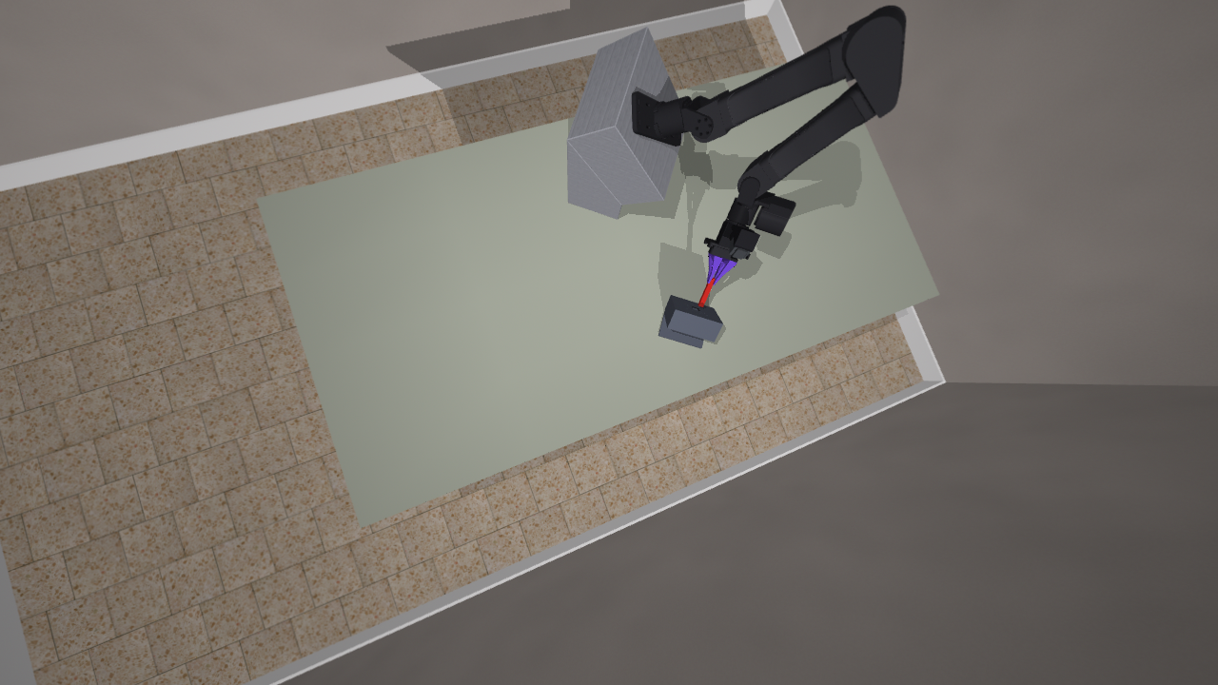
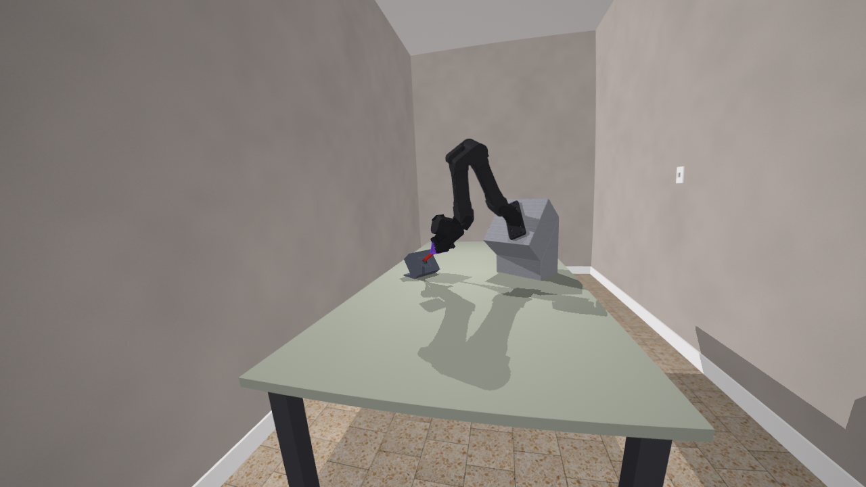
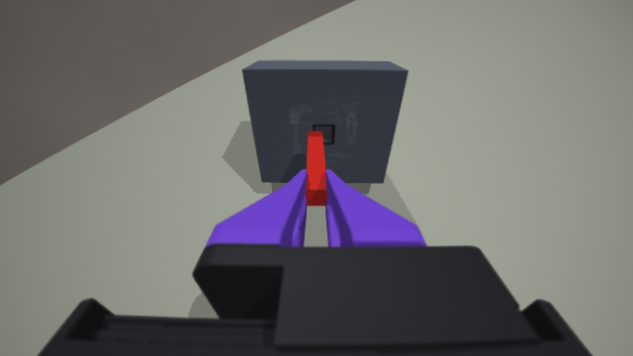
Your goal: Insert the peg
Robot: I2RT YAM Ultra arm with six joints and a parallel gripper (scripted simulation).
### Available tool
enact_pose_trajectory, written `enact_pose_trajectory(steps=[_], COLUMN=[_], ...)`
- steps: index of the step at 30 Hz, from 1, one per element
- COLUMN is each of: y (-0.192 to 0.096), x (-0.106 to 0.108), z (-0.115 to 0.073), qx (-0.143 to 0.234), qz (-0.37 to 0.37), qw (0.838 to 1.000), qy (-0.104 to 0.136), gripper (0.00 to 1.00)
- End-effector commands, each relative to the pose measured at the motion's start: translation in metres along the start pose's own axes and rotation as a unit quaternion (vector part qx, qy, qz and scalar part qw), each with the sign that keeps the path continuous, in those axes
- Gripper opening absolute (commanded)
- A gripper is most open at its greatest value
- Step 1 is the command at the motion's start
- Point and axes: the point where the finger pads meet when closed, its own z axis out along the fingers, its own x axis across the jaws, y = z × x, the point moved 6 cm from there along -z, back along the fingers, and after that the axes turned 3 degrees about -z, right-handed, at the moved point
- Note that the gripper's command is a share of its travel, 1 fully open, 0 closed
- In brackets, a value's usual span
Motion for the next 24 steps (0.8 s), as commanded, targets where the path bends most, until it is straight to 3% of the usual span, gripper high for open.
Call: enact_pose_trajectory(steps=[1,24], y=[0.0,0.0], x=[-0.008,-0.009], z=[-0.003,0.007], qx=[-0.006,-0.006], qz=[-0.002,-0.002], qw=[1.0,1.0], qy=[-0.009,-0.009], gripper=[0.0,0.0])
